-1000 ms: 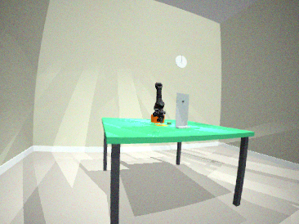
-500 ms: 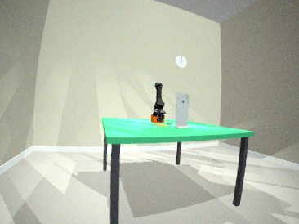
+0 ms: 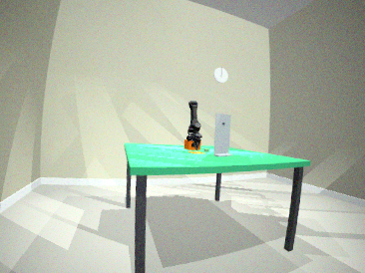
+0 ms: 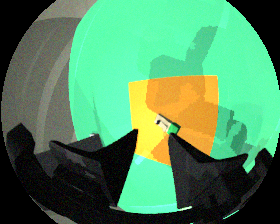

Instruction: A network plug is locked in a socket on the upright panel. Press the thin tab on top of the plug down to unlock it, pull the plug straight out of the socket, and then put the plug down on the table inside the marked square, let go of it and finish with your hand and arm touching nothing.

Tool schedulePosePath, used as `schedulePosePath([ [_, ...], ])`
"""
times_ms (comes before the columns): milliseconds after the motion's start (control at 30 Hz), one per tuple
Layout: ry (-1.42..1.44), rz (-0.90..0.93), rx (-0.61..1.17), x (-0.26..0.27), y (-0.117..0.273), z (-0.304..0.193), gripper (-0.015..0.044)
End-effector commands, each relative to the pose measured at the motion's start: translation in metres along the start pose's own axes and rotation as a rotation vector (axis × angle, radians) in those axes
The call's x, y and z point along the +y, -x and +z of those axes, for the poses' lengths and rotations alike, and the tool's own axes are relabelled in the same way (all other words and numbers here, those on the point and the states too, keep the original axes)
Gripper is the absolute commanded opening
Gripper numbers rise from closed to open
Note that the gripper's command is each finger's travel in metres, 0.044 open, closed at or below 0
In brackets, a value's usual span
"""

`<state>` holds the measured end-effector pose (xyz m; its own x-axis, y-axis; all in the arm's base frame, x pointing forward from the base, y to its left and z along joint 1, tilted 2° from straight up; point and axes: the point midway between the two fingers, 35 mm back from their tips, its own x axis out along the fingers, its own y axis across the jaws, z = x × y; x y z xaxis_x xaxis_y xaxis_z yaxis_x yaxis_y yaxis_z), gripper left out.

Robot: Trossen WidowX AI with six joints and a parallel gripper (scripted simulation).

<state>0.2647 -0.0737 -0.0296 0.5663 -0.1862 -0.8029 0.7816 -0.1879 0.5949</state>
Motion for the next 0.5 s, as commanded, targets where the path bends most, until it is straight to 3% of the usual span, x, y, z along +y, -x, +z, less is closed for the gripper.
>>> schedulePosePath([
  [0,-0.002,-0.001,-0.001,-0.0008,0.0036,0.0,0.0156],
  [467,-0.002,-0.001,0.0,-0.0012,0.0123,-0.0004,0.0156],
])
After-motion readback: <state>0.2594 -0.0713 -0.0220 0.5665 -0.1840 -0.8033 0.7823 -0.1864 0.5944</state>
